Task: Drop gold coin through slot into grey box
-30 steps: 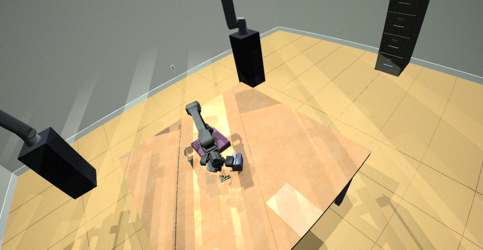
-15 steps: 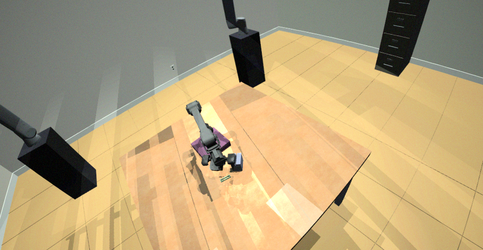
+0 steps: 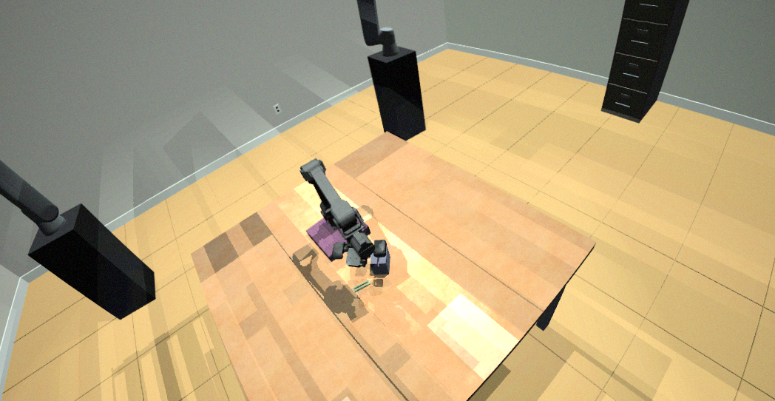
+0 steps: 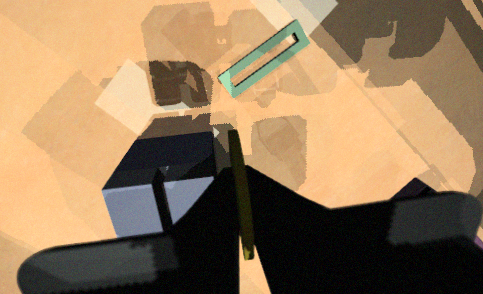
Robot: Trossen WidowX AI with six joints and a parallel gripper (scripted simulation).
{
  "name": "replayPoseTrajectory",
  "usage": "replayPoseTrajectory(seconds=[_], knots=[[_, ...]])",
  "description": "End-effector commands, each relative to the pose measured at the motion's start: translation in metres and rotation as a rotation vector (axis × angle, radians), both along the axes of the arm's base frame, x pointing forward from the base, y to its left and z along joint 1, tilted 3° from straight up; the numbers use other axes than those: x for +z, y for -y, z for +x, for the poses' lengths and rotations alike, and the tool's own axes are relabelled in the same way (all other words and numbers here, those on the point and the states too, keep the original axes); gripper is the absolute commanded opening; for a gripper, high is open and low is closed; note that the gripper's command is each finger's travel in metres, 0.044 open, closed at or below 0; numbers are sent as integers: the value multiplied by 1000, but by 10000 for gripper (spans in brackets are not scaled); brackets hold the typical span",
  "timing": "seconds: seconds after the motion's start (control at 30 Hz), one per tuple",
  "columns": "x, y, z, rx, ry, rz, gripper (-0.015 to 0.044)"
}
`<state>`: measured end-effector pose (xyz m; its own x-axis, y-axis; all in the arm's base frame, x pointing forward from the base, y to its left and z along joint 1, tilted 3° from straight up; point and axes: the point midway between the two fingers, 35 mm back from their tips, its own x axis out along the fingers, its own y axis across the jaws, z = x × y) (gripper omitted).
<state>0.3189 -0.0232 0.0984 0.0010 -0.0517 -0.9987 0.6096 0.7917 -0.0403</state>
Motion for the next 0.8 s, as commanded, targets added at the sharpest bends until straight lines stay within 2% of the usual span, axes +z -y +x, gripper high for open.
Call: replayPoseTrajectory(seconds=[0.0, 0.77], knots=[[1, -11, -3, -4, 5, 1, 0], [-3, -66, -20, -4, 3, 5, 0]])
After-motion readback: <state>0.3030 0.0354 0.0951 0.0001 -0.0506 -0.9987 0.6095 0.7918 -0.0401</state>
